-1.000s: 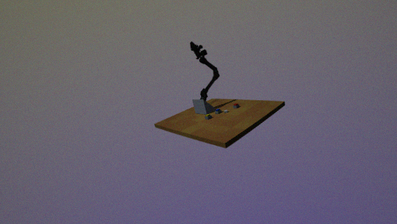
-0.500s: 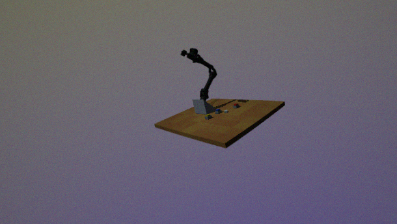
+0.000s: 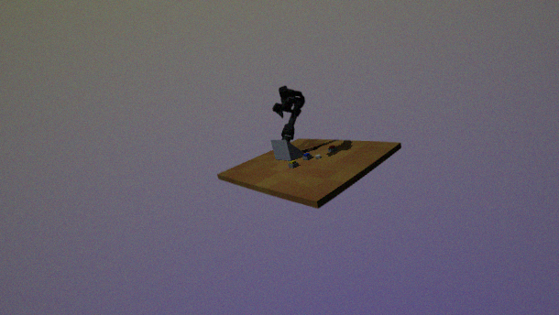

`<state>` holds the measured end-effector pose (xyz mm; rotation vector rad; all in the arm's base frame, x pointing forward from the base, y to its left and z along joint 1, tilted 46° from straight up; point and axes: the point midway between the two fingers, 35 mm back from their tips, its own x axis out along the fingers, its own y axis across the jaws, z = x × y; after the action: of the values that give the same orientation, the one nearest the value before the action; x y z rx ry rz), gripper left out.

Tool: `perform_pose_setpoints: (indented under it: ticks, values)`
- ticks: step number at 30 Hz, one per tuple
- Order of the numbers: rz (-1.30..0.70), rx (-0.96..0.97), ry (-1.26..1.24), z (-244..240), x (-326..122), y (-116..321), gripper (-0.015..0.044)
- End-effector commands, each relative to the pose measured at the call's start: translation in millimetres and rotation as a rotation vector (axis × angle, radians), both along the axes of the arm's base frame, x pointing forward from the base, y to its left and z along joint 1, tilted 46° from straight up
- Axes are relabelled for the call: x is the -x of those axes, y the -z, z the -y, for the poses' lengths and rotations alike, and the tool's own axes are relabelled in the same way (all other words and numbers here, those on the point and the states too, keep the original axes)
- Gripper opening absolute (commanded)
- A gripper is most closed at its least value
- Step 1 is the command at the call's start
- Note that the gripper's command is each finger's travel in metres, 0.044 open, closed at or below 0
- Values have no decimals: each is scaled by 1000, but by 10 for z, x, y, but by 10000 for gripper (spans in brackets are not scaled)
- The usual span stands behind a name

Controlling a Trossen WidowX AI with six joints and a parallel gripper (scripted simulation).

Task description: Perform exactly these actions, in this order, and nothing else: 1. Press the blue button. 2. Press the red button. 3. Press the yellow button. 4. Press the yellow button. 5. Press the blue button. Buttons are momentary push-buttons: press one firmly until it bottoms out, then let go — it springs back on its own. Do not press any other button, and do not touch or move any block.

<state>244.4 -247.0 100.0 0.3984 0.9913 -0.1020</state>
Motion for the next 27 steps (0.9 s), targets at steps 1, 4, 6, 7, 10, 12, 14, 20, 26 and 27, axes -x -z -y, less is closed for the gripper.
perform_pose_setpoints:
  ticks: [1,4,6,7,10,12,14,20,26,27]
  values:
    - [-102,-191,-177,-718,-54,287,400]
    - [-230,-380,-352,-1440,47,464,400]
    - [-315,-486,-446,-1825,171,511,400]
    - [-346,-523,-478,-1953,224,518,400]
    - [-389,-571,-519,-2116,301,520,400]
    - [-390,-571,-519,-2118,302,520,400]
    - [-390,-570,-519,-2189,290,597,348]
    - [-388,-573,-520,-2565,298,947,190]
    - [-388,-573,-520,-2565,298,947,32]
    - [-388,-573,-520,-2565,298,947,20]
